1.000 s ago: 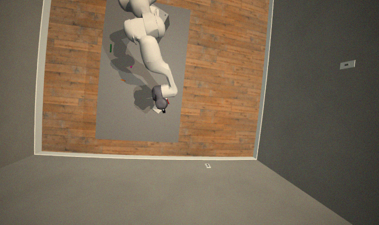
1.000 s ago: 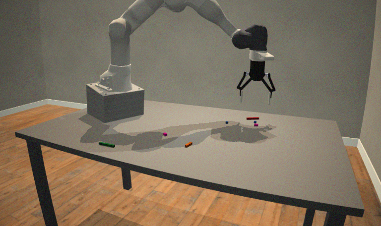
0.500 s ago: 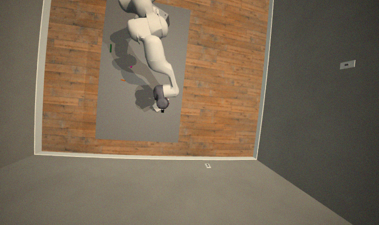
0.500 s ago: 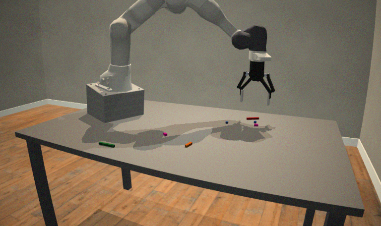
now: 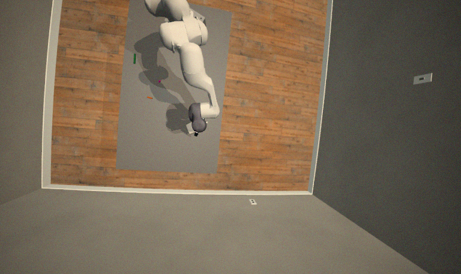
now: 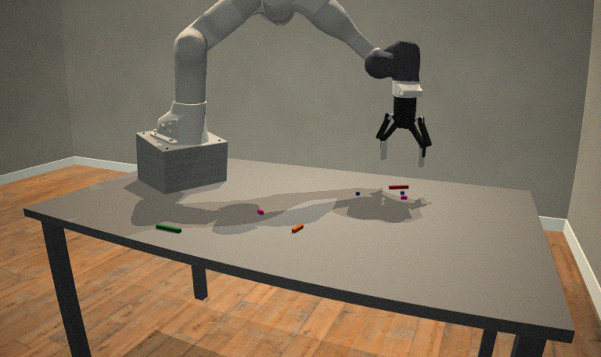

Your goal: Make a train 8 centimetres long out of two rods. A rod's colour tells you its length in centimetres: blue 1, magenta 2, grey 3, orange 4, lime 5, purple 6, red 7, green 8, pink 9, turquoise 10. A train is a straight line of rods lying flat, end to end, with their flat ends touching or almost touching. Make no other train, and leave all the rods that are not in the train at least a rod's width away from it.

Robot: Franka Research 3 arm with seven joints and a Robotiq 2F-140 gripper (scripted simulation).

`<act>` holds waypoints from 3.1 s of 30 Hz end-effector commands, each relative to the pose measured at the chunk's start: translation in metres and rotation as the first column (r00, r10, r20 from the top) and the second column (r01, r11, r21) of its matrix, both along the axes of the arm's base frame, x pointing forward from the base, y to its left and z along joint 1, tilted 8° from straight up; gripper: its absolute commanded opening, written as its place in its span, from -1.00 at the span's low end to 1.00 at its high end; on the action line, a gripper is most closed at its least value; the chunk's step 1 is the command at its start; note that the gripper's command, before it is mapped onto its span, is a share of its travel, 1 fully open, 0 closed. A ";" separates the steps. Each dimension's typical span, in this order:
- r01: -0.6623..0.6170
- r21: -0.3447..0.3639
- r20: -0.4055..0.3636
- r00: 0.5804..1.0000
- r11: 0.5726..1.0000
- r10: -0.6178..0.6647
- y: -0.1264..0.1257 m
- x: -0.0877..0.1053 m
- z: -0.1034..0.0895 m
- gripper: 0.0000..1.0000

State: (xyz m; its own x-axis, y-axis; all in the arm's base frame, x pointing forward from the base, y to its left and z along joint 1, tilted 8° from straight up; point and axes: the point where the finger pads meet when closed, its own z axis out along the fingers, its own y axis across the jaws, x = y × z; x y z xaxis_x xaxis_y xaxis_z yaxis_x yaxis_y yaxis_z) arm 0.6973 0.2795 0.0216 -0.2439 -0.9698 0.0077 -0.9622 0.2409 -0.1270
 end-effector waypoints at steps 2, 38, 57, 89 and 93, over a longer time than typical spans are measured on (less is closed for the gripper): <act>0.183 0.017 0.000 0.983 0.983 -0.183 0.004 -0.004 -0.004 1.00; 0.661 0.092 0.003 0.747 0.744 -0.664 0.020 -0.010 -0.007 -0.54; 0.661 0.092 0.003 0.747 0.744 -0.664 0.020 -0.010 -0.007 -0.54; 0.662 0.092 0.002 0.747 0.744 -0.665 0.020 -0.009 -0.013 -0.54; 0.662 0.092 0.002 0.747 0.744 -0.665 0.020 -0.008 -0.018 -0.54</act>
State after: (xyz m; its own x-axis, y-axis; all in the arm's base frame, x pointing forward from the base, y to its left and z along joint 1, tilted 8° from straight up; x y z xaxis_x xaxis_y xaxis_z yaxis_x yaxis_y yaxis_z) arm 0.6873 0.2997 0.0077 -0.8199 -0.5670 -0.0785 -0.5585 0.8225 -0.1074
